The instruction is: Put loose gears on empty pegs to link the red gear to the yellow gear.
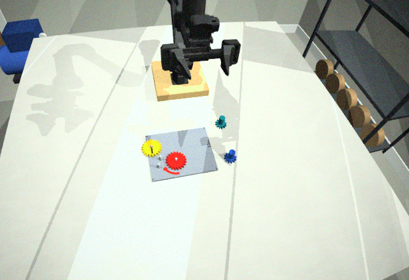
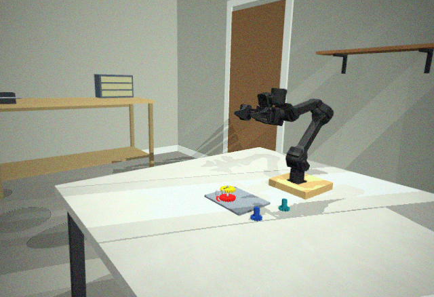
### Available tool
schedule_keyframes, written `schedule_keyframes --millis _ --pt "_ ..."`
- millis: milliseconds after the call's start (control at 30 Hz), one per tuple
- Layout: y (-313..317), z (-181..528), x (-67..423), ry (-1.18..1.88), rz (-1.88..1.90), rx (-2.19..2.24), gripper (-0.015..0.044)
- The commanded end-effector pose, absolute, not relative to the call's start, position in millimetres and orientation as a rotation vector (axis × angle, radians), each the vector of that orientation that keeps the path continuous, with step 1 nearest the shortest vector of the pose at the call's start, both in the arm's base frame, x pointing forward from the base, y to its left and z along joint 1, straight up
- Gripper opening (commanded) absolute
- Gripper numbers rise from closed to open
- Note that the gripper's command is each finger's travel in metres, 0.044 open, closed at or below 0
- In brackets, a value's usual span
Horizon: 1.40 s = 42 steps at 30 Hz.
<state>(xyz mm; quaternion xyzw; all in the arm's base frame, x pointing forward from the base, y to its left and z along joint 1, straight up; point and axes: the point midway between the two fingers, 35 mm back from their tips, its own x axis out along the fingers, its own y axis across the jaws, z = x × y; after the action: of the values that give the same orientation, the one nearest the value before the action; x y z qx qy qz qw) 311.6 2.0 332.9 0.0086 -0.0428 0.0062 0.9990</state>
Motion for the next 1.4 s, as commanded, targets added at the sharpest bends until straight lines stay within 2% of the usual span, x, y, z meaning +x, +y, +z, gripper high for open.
schedule_keyframes --millis 0,167,333,500,767,1367 --pt "3 331 313 -0.074 0.016 0.025 0.0426" --pt "35 270 333 0.239 0.082 0.209 0.044" --pt "73 199 330 0.63 0.075 0.38 0.044" --pt "104 137 301 1.018 -0.038 0.478 0.044" --pt "119 82 227 1.465 -0.367 0.462 0.044" --pt "119 65 224 1.504 -0.414 0.449 0.044"
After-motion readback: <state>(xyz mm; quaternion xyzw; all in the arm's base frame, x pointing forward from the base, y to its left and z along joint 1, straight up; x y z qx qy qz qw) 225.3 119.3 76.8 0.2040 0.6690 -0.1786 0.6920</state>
